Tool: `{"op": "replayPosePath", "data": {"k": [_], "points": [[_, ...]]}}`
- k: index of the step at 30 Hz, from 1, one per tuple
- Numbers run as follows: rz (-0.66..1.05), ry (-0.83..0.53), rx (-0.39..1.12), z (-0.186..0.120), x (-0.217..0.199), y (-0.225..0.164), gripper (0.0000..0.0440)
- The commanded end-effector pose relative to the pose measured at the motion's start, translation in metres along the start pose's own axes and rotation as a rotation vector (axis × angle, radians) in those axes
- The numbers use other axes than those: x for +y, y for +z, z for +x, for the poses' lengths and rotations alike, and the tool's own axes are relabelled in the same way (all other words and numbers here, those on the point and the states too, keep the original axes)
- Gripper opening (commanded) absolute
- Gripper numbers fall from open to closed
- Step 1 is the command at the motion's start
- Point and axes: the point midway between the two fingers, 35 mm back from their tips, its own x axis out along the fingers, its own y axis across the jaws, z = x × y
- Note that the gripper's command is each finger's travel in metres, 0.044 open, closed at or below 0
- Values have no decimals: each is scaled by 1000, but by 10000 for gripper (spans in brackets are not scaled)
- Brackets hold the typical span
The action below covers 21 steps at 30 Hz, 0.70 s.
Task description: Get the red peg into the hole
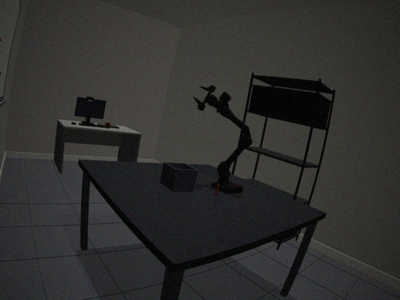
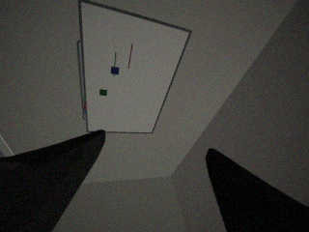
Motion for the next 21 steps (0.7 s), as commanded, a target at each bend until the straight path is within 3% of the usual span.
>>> {"op": "replayPosePath", "data": {"k": [1,2,21], "points": [[15,15,5,1,4,-2,423],[37,32,9,2,9,-4,440],[631,308,-2,23,96,12,440]]}}
